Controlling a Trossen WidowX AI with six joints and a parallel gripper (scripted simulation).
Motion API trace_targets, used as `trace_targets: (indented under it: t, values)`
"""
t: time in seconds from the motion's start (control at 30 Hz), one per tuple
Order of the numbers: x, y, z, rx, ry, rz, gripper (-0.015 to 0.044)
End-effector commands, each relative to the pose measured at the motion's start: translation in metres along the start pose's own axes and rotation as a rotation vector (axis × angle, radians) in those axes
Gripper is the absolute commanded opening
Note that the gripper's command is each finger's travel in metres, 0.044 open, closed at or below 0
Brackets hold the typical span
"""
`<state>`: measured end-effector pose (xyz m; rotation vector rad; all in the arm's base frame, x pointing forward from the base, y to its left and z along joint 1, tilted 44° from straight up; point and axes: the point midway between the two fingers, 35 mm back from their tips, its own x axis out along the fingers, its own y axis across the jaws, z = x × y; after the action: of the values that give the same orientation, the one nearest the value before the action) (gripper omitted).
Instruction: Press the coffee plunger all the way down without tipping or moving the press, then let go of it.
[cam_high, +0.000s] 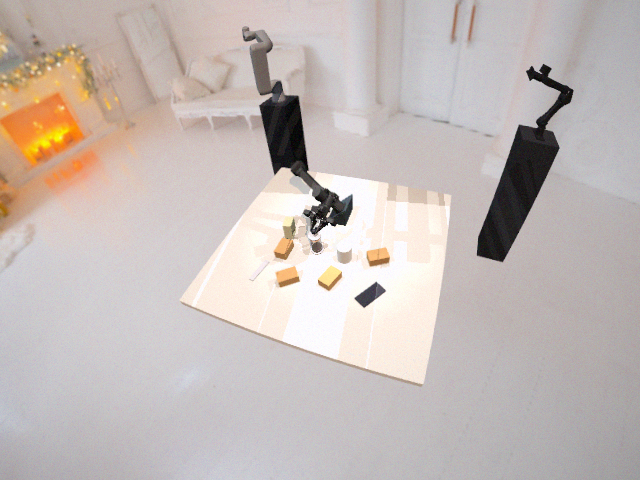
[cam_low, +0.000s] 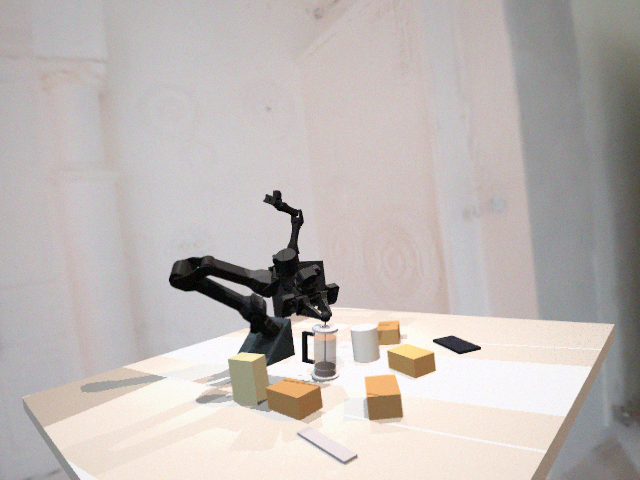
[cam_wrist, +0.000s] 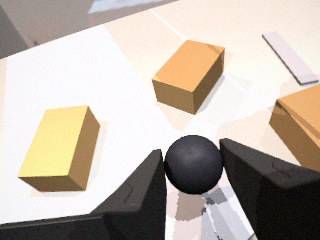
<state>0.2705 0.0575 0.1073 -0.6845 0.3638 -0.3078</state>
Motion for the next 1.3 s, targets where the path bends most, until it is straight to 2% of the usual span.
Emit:
trace_targets:
  t: [0.0,0.47,0.87,1.1,1.27]
  values:
    - [0.001,0.0,-0.003,-0.018,0.012,-0.008,0.0116]
    - [0.0,0.0,0.0,-0.002,0.001,-0.001,0.0116]
    - [0.0,0.0,0.0,-0.002,0.001,-0.001,0.0431]
    - [-0.005,0.005,0.009,0.0,0.013,0.009,0.044]
    - [-0.031,0.006,0.037,-0.009,0.032,0.013,0.044]
